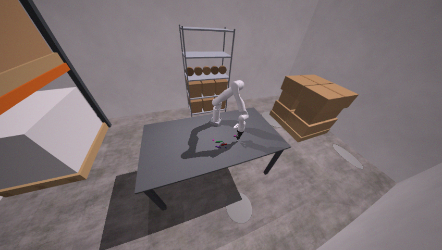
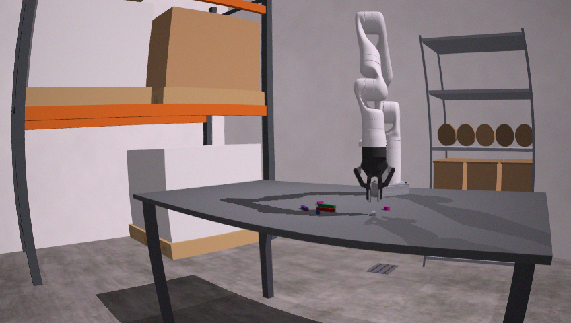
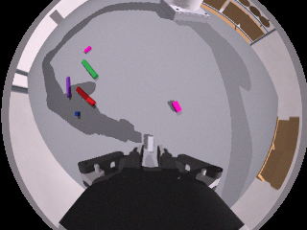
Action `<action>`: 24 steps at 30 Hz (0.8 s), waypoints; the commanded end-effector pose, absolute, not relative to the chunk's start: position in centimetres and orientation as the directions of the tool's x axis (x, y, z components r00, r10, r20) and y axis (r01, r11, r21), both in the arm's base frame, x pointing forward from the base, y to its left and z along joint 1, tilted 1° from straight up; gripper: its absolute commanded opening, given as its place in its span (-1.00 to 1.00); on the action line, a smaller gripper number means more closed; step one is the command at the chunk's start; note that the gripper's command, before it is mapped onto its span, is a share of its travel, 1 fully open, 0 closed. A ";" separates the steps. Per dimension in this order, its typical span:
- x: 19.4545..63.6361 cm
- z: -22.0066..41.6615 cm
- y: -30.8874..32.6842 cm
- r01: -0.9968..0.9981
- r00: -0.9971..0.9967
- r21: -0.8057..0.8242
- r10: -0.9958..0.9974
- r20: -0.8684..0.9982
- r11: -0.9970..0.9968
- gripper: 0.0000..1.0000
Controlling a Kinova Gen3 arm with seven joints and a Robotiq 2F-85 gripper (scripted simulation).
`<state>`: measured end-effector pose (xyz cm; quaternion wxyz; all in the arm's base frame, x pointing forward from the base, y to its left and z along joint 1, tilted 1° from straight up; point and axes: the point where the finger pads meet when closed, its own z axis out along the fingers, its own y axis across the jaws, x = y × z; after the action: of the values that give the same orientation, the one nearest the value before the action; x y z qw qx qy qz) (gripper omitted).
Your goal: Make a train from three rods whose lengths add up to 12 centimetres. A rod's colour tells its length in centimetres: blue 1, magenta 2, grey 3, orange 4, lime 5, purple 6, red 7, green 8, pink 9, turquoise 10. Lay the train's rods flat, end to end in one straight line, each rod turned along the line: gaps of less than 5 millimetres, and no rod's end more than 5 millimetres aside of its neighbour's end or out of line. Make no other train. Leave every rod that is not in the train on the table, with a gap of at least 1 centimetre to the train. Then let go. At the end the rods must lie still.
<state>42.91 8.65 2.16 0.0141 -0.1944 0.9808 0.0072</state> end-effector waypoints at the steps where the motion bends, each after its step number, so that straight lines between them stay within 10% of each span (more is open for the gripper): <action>1: 42.7 1.4 8.6 -0.399 -0.917 0.007 -0.398 -0.025 0.917 -0.52; 24: 42.7 -0.3 8.6 -0.399 -0.917 0.008 -0.398 -0.023 0.917 -0.52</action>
<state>42.79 8.66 -0.10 0.0107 -0.1949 0.9807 0.0068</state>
